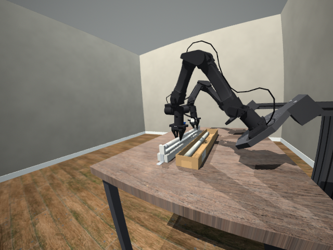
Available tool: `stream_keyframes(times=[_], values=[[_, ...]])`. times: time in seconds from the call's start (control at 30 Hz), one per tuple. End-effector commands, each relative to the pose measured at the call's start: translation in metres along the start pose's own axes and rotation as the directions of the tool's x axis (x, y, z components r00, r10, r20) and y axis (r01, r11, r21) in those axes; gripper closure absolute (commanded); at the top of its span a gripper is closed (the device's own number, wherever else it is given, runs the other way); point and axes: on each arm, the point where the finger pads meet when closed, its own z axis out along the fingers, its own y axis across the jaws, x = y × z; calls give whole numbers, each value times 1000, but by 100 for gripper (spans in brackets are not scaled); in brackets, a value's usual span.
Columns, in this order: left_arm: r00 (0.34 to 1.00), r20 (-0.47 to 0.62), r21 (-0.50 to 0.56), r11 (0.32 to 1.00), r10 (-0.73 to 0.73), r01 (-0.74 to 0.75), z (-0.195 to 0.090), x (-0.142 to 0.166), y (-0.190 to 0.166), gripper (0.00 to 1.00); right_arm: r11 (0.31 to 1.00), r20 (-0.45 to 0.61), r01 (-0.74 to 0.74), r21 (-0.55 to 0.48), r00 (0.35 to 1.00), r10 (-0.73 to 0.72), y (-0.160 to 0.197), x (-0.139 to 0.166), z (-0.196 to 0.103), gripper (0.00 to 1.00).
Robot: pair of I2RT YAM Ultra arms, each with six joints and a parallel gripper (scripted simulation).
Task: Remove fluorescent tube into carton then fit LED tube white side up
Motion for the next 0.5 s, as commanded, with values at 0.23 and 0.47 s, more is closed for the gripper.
stream_keyframes(times=[0.23, 0.47], values=[[1000, 8, 90, 996, -15, 14, -4, -1, 6, 89, 996, 26, -24, -88, 999, 27, -8, -5, -6, 89], [1000, 9, 158, 987, -12, 10, -5, -1, 8, 89, 987, 24, -25, -158, 999, 29, -8, -5, -6, 89]])
